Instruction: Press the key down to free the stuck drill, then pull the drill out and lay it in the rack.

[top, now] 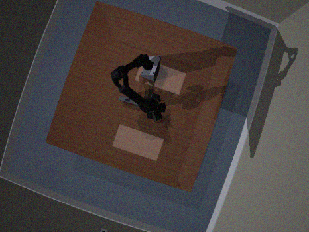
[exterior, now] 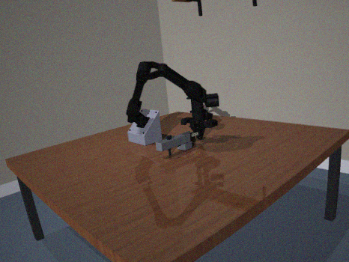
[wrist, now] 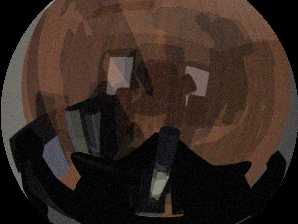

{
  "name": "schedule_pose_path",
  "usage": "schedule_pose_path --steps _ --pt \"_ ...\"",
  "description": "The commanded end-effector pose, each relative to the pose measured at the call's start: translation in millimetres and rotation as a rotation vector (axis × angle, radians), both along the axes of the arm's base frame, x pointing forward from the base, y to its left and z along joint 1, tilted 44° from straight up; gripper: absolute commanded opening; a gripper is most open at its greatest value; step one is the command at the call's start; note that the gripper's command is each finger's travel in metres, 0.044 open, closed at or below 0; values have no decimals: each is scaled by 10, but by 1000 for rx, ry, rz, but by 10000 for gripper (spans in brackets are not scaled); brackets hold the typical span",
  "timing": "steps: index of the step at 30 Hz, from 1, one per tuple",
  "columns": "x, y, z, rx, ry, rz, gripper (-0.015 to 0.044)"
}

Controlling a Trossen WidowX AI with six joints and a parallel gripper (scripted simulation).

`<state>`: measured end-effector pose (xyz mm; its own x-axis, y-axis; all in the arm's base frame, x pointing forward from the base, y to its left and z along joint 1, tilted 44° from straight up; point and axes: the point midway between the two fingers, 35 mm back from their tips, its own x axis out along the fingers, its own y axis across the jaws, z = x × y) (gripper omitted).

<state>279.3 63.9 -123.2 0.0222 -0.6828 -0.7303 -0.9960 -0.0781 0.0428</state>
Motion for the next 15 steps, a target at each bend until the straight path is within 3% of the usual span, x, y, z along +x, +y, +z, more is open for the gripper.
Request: schedule_pose_path --steps 1,15 --pt "4 67 -46 5 -2 0 0" --pt "-16 225 -190 7 -2 0 0"
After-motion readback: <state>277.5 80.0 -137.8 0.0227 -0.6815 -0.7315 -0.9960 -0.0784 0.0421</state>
